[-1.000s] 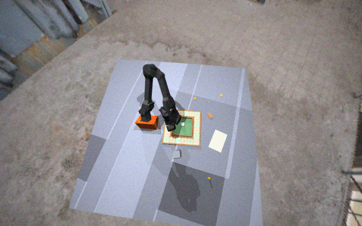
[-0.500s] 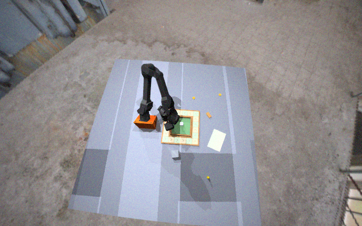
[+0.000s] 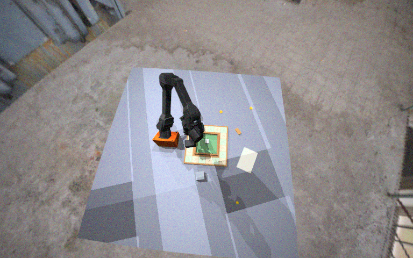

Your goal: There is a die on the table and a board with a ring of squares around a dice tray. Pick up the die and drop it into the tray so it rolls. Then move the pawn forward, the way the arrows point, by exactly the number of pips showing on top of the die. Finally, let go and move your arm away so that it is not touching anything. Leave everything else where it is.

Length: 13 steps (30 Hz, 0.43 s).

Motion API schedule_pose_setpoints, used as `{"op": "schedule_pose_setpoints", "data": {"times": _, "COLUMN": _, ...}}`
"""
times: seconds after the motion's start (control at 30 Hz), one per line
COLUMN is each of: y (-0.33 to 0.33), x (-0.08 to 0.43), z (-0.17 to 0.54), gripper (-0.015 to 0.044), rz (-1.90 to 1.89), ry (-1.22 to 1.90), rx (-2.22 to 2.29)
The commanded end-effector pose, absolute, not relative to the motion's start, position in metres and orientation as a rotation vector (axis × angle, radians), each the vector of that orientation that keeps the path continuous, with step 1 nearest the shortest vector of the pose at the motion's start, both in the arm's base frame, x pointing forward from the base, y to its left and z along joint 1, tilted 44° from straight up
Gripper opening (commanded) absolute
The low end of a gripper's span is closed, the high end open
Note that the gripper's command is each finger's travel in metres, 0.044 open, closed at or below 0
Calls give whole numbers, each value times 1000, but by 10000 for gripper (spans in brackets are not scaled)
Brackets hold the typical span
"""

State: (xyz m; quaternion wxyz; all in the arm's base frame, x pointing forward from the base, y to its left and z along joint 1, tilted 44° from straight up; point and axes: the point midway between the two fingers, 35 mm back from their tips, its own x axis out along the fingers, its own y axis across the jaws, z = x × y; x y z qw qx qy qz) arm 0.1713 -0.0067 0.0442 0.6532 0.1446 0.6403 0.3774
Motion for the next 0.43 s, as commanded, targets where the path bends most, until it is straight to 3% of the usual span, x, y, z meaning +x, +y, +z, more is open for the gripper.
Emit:
{"op": "schedule_pose_setpoints", "data": {"times": 0.0, "y": -38, "x": 177, "z": 64, "gripper": 440, "rz": 712, "ry": 1537, "rx": 474}}
{"op": "schedule_pose_setpoints", "data": {"times": 0.4, "y": -33, "x": 178, "z": 59, "gripper": 440, "rz": 740, "ry": 1504, "rx": 433}}
